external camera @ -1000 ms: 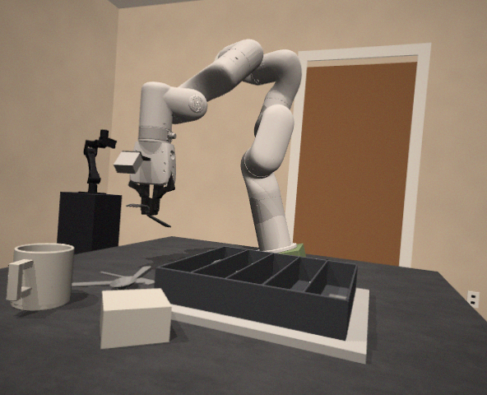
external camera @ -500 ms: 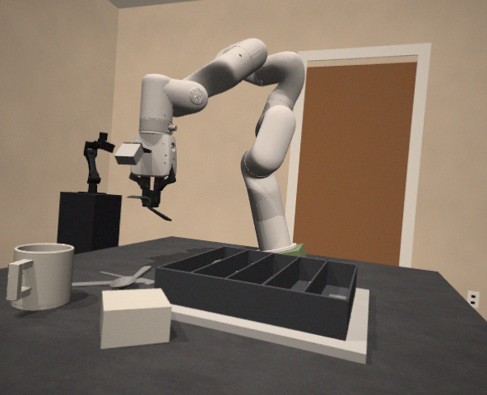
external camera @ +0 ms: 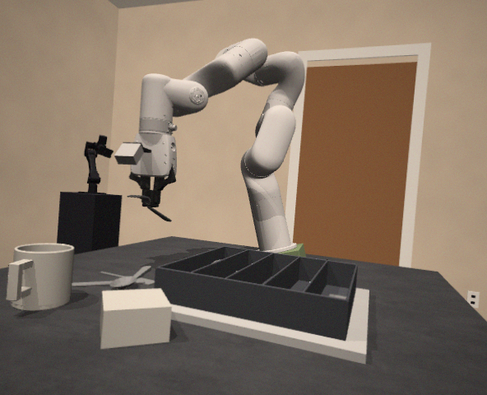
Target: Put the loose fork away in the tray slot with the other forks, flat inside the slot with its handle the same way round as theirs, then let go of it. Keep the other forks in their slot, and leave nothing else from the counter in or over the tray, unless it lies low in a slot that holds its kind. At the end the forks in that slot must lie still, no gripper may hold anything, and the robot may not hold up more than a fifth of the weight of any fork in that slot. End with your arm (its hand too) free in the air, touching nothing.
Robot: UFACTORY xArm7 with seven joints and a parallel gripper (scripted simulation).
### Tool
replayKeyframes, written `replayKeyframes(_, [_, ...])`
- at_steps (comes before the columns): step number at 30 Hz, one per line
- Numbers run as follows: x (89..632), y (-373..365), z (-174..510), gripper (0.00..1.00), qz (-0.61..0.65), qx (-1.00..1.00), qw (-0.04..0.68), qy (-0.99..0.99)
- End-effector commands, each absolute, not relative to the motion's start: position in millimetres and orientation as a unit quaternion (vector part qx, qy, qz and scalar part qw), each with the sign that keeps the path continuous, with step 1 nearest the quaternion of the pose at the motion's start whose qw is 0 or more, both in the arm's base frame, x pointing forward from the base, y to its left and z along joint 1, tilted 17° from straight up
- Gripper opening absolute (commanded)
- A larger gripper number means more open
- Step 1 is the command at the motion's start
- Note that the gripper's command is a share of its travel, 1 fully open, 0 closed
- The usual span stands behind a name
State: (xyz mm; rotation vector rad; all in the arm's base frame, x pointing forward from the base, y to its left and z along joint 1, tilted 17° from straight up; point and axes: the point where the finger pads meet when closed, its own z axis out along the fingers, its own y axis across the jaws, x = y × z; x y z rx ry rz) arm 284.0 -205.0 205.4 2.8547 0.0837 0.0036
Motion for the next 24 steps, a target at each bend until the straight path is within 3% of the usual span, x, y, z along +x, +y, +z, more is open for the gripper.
replayKeyframes(1, [285.4, -204.9, 206.8, 0.02, 0.003, 0.989, 0.144, 0.029])
replayKeyframes(8, [331.5, -140.9, 187.3, 0.02, -0.004, 0.988, 0.154, 0.026])
replayKeyframes(24, [371.2, 42.3, 135.9, 0.02, 0.003, 0.989, 0.143, 0.029])
